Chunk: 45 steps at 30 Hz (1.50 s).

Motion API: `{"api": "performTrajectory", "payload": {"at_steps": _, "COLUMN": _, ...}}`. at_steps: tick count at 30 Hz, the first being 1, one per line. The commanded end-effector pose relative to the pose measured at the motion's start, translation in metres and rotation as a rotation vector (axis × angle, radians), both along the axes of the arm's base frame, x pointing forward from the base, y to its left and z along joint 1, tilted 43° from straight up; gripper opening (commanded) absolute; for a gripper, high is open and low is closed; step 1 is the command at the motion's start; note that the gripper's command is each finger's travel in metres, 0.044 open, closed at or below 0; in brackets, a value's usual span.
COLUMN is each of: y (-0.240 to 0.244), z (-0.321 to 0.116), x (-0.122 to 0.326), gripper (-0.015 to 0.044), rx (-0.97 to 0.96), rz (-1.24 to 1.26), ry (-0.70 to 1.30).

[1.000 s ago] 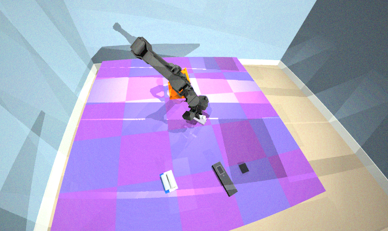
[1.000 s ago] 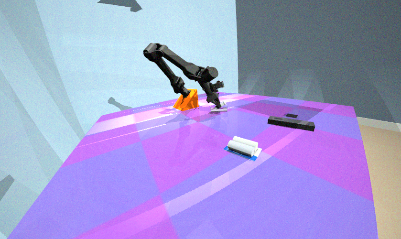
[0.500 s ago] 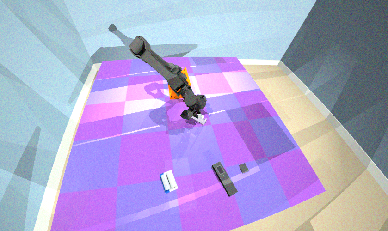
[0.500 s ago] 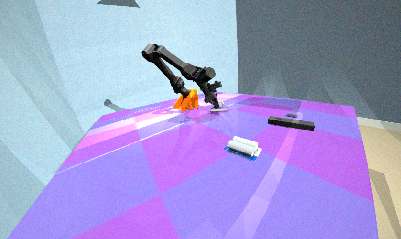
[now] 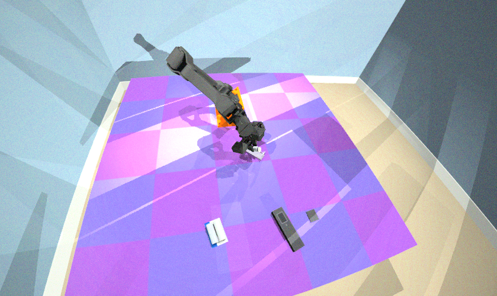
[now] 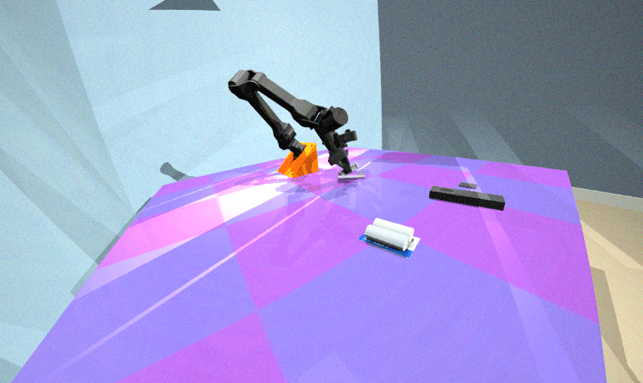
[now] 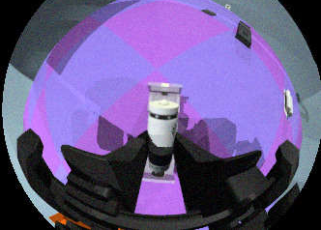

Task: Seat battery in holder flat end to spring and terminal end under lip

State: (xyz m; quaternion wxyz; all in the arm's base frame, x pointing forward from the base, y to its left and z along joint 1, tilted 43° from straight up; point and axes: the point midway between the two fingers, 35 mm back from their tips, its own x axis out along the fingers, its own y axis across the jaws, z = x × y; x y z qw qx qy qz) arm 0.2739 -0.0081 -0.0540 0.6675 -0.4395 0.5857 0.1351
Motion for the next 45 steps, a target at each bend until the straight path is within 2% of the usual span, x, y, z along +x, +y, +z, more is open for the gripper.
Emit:
{"api": "performTrajectory", "payload": {"at_steps": 1, "y": -0.0023, "z": -0.0031, "x": -0.0033, "gripper": 0.0078, "rx": -0.019, "rz": -0.025, "ry": 0.030}}
{"api": "performTrajectory", "payload": {"at_steps": 45, "y": -0.0026, "z": -0.0120, "x": 0.0037, "gripper": 0.0078, "rx": -0.161, "rz": -0.170, "ry": 0.199}}
